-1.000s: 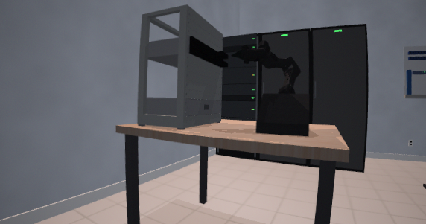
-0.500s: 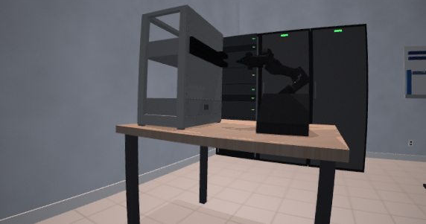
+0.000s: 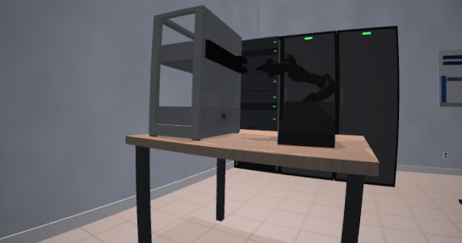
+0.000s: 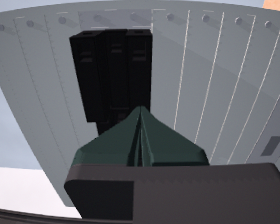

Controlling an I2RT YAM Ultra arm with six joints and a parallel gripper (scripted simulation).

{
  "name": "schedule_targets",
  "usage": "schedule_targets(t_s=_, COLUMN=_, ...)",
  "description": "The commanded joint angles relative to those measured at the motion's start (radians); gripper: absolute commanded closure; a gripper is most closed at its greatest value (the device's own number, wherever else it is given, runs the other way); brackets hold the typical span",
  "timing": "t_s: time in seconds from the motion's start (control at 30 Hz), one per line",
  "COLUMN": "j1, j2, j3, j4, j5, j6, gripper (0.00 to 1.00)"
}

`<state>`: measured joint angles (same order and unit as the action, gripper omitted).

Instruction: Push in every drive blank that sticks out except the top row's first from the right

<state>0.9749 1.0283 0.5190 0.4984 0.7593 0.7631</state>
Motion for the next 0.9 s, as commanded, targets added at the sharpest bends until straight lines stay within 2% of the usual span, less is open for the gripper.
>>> schedule_targets(t_s=0.0, j1=-0.045, j2=0.059, j3=0.042, j4=0.026, j5=-0.063, j6=-0.009, gripper=1.00)
schedule_targets(t_s=0.23, j1=-0.158, j2=0.222, j3=0.130, j4=0.103, j5=-0.175, j6=-0.012, gripper=1.00)
schedule_targets(t_s=0.4, j1=-0.163, j2=0.244, j3=0.144, j4=0.111, j5=-0.187, j6=-0.012, gripper=1.00)
schedule_targets(t_s=0.47, j1=-0.157, j2=0.222, j3=0.145, j4=0.112, j5=-0.187, j6=-0.013, gripper=1.00)
schedule_targets(t_s=0.87, j1=-0.158, j2=0.225, j3=0.133, j4=0.091, j5=-0.188, j6=-0.012, gripper=1.00)
